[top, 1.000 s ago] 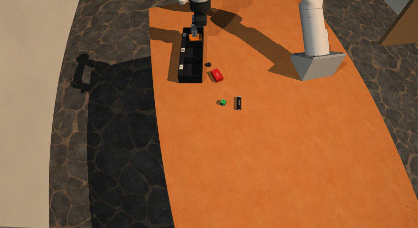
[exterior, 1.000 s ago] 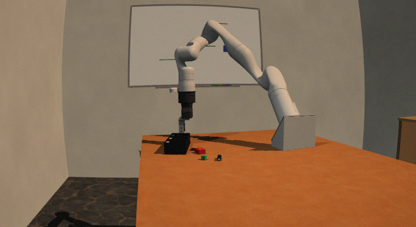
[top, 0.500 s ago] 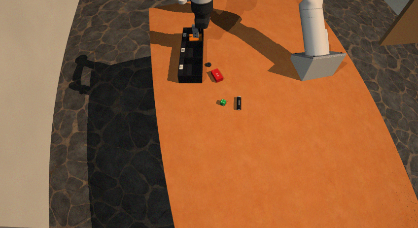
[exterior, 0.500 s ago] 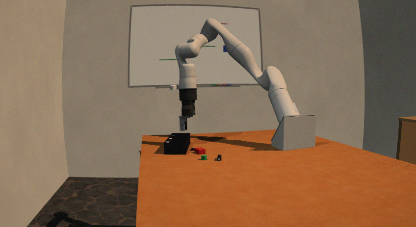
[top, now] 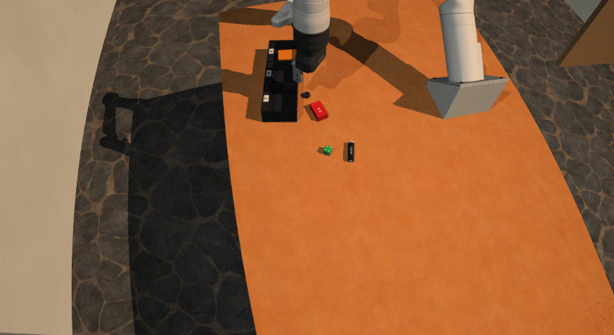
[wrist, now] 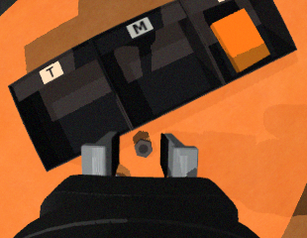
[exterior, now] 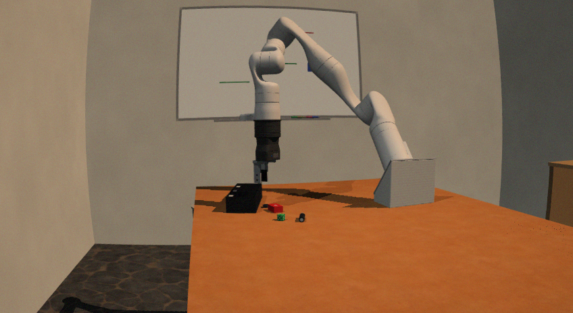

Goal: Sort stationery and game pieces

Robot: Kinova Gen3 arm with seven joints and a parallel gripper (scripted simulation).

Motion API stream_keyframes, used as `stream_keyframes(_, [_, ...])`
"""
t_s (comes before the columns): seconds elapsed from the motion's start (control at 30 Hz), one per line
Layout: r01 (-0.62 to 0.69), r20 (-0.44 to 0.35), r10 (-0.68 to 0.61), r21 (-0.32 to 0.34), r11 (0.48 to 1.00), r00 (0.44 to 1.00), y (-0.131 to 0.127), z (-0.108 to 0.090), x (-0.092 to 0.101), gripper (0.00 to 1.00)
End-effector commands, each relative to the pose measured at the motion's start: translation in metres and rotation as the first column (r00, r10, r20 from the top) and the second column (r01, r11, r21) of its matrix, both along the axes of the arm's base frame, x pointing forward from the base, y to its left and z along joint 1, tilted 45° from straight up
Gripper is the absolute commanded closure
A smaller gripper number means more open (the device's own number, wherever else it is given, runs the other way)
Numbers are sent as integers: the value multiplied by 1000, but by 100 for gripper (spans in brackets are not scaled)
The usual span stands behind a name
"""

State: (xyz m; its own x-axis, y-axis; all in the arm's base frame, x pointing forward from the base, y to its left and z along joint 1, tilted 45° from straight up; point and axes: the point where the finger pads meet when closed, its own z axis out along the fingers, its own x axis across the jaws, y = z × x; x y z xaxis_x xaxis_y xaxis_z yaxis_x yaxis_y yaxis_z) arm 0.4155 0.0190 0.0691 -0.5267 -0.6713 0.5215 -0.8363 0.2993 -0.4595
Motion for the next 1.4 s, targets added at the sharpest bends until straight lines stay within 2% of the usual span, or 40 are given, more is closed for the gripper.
stream_keyframes(0.0, [-30, -26, 30, -17, 999, 999, 22, -25, -9, 36])
stream_keyframes(0.07, [-30, -26, 30, -17, 999, 999, 22, -25, -9, 36])
stream_keyframes(0.57, [-30, -26, 29, -16, 999, 999, 108, -110, -42, 36])
stream_keyframes(0.63, [-30, -26, 29, -16, 999, 999, 108, -110, -42, 36])
stream_keyframes(0.73, [-30, -26, 29, -16, 999, 999, 124, -125, -48, 36])
stream_keyframes(1.37, [-30, -26, 29, -16, 999, 999, 123, -124, -48, 36])
